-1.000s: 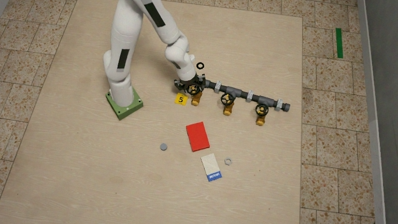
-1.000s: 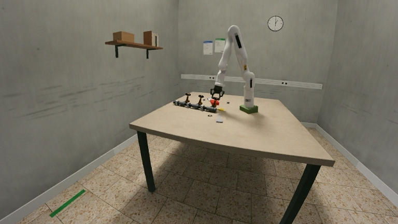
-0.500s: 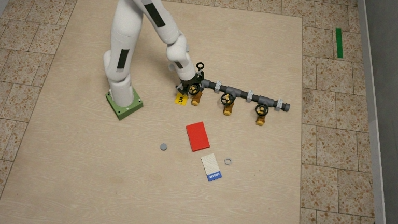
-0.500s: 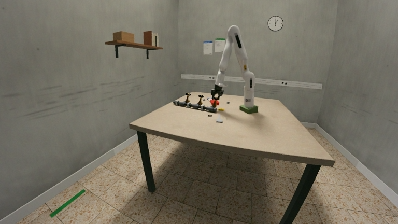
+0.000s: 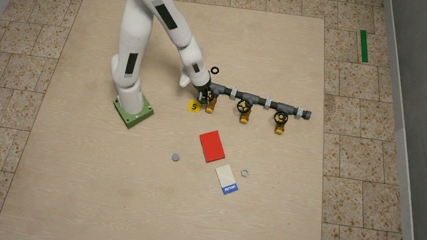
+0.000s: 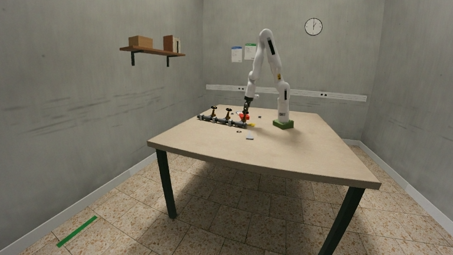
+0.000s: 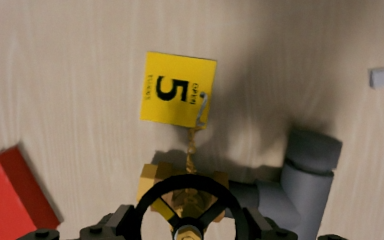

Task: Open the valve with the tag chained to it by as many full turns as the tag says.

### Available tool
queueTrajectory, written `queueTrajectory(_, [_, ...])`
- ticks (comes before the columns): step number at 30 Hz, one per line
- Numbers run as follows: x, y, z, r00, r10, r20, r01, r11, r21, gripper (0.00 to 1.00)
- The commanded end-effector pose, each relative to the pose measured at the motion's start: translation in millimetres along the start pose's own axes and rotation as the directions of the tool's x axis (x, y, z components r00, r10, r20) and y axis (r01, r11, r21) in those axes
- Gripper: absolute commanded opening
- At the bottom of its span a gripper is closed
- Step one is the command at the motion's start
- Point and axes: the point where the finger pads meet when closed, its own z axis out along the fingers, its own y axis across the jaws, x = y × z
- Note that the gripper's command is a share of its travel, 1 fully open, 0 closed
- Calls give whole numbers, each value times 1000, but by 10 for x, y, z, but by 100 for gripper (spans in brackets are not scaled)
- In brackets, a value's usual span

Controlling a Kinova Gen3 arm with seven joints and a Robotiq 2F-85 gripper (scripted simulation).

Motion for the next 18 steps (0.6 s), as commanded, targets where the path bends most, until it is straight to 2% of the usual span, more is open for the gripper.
queueTrajectory(1, [-4, 0, -1, 977, -212, -2, 212, 977, -14, 64])
queueTrajectory(8, [-4, 0, -1, 820, -572, 3, 572, 820, -13, 64])
queueTrajectory(10, [-4, 0, -1, 820, -572, 3, 572, 820, -13, 64])
queueTrajectory(18, [-4, 0, -1, 564, -826, 8, 826, 564, -11, 64])
